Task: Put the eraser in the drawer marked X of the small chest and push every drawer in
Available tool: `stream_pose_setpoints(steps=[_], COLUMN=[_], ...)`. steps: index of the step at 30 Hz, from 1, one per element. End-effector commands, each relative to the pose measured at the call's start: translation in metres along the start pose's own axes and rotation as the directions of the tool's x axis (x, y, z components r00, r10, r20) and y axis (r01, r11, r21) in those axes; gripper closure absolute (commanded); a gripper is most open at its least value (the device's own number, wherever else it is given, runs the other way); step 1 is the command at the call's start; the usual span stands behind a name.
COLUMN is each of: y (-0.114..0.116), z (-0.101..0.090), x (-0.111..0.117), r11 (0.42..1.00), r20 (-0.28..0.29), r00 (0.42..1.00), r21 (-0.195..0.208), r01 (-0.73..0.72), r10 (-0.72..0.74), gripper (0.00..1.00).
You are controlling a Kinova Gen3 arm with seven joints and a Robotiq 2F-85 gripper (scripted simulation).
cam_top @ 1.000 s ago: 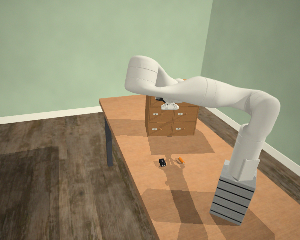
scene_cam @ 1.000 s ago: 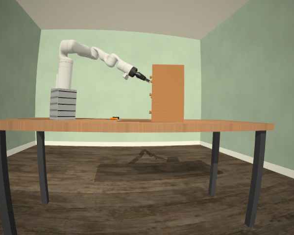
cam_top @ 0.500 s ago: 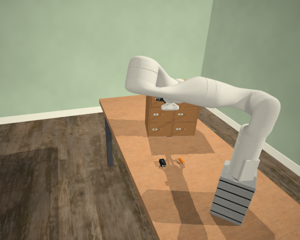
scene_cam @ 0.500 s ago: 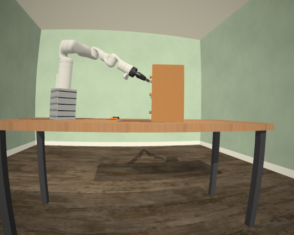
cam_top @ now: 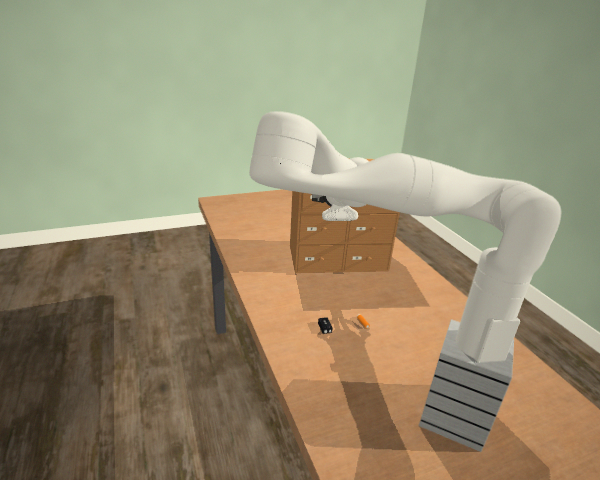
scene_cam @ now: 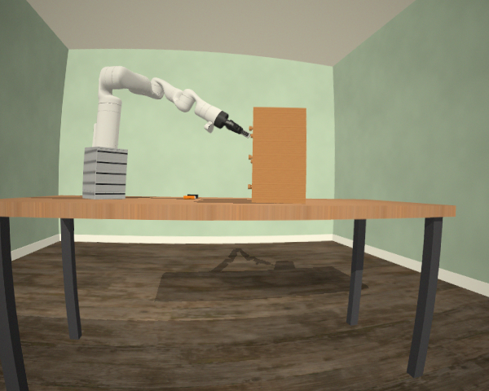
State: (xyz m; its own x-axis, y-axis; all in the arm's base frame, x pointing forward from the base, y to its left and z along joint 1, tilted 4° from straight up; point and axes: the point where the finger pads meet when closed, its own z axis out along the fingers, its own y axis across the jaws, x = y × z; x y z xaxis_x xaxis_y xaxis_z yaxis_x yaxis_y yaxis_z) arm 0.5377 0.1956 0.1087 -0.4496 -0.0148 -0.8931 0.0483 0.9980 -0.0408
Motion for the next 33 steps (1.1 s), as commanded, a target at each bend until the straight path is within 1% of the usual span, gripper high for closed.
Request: stream_pose_setpoints(steps=[1,5,7,10,13,19,22,24,30,33], y=[0.0,0.0,0.0,0.0,0.0,0.0,0.0,0.0,0.0,0.0], z=[-0.003,-0.017,-0.017,-0.031,-0.04,-0.044,-0.051,-0.051,-0.081,-0.093], x=[0.001,0.009,0.009,0.017,0.022,0.024,0.025,0.025,0.03,0.031], r11=[1.0,1.0,1.0,1.0,1.0,1.0,1.0,1.0,1.0,1.0], r20=[0.001,0.001,0.001,0.001,0.001,0.001,0.001,0.001,0.001,0.001], r00=[1.0,1.0,1.0,1.0,1.0,1.0,1.0,1.0,1.0,1.0], r21=[0.0,0.0,0.0,0.0,0.0,0.0,0.0,0.0,0.0,0.0], r01=[-0.001,-0.001,-0.001,-0.001,-0.001,-0.001,-0.001,-0.001,-0.001,-0.001], r10=[0.001,0.001,0.001,0.001,0.001,0.001,0.001,0.001,0.001,0.001], gripper=[1.0,1.0,1.0,1.0,1.0,1.0,1.0,1.0,1.0,1.0])
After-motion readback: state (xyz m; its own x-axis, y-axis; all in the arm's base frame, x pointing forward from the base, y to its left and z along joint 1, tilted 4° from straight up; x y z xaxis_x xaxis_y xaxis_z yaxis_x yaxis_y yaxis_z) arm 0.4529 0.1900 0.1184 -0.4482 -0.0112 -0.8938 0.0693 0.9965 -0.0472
